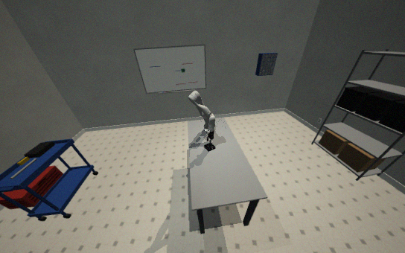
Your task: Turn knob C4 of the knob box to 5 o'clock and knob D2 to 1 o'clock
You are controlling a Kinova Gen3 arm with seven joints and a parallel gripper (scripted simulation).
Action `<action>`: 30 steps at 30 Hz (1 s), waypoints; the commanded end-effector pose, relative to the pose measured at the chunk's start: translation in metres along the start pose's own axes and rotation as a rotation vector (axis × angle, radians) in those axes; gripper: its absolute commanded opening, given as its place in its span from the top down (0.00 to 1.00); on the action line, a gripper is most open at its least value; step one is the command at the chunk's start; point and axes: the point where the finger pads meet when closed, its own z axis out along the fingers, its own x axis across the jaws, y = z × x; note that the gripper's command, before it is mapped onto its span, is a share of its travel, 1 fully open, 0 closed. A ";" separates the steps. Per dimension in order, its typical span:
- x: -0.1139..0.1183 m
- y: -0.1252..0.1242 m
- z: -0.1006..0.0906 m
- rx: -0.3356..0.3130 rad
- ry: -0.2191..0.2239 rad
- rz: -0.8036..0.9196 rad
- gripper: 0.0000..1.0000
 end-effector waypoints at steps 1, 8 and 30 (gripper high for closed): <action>0.000 0.002 0.000 -0.002 0.000 -0.003 0.00; -0.001 0.007 0.002 -0.010 -0.005 0.010 0.00; -0.002 0.013 0.003 -0.020 -0.011 0.026 0.00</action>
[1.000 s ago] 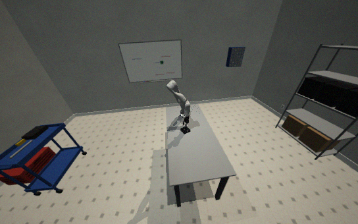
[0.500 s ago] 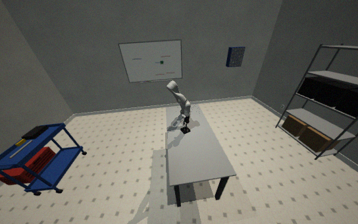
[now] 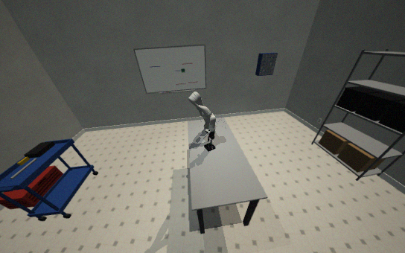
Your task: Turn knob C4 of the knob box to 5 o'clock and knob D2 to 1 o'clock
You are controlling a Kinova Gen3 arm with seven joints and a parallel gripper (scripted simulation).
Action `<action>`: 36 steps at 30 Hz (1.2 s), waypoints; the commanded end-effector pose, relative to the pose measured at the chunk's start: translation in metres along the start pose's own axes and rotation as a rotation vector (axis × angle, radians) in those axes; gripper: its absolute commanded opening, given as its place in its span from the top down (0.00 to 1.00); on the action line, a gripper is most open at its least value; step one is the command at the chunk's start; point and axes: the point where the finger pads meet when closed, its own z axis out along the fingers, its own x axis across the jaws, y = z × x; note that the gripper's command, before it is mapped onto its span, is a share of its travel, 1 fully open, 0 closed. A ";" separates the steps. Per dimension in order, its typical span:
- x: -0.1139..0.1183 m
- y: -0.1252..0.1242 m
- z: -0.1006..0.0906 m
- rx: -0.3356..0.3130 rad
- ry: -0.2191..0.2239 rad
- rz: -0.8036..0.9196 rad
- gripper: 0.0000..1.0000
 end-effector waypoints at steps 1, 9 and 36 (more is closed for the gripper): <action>0.000 0.000 0.000 0.000 0.000 -0.001 0.00; 0.000 0.004 0.001 -0.006 -0.004 0.008 0.00; -0.001 0.012 0.003 -0.019 -0.010 0.027 0.00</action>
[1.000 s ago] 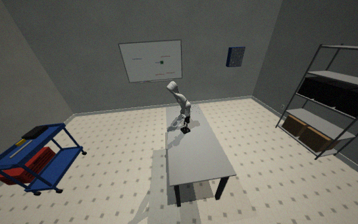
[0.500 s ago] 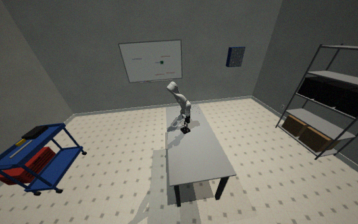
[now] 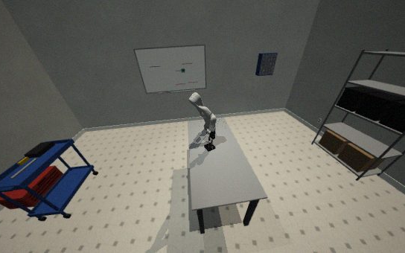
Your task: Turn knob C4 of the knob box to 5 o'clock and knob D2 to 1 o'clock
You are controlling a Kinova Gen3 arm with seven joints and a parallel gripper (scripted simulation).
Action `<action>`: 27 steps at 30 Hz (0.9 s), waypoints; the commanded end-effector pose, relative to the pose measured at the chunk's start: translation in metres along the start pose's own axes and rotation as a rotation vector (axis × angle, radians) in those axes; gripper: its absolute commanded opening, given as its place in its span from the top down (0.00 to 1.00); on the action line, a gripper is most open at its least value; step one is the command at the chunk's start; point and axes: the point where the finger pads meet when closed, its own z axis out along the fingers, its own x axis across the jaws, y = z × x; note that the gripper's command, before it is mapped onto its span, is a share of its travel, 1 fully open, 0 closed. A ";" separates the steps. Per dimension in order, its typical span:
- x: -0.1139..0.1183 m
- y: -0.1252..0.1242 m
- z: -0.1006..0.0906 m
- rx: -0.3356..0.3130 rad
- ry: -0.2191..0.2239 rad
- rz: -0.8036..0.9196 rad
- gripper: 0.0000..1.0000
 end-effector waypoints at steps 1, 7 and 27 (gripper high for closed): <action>0.000 0.001 0.000 -0.002 -0.001 0.000 0.00; 0.000 0.002 0.000 -0.003 -0.002 0.002 0.00; 0.000 0.005 0.001 -0.009 -0.004 0.011 0.00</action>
